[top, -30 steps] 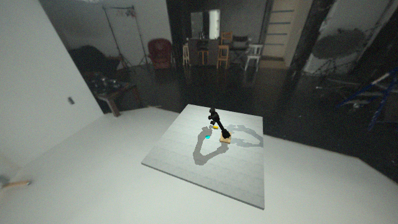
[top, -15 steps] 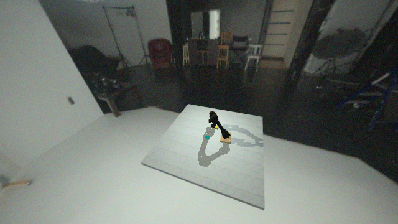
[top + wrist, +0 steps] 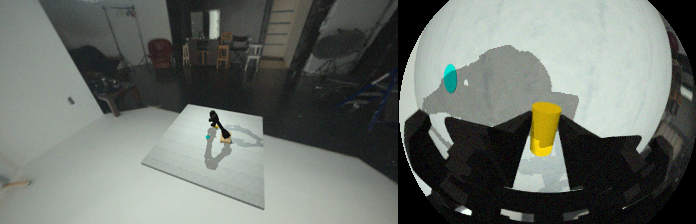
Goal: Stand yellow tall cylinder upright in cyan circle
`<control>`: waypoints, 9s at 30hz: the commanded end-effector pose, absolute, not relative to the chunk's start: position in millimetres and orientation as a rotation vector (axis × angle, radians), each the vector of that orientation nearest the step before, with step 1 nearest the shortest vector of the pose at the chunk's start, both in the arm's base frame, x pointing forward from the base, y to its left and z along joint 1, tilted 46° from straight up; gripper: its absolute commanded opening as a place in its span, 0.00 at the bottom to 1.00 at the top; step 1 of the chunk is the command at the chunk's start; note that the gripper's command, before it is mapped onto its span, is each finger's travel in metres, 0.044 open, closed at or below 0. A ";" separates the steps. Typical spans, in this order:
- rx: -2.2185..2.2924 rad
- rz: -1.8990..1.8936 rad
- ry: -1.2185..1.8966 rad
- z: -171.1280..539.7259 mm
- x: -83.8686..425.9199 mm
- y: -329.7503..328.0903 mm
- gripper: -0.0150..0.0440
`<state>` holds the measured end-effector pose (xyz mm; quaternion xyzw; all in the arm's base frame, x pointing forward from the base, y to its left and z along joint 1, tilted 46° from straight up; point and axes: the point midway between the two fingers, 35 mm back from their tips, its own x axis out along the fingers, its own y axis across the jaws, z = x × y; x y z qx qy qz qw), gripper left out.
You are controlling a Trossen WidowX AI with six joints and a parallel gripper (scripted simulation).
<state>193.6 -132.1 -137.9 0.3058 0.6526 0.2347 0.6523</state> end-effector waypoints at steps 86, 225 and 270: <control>0.943 0.285 1.578 59.3 244.9 -99.3 0.43; 0.596 -0.294 1.213 75.1 214.3 -47.6 0.43; 0.592 -0.416 0.922 76.8 213.3 -48.2 0.43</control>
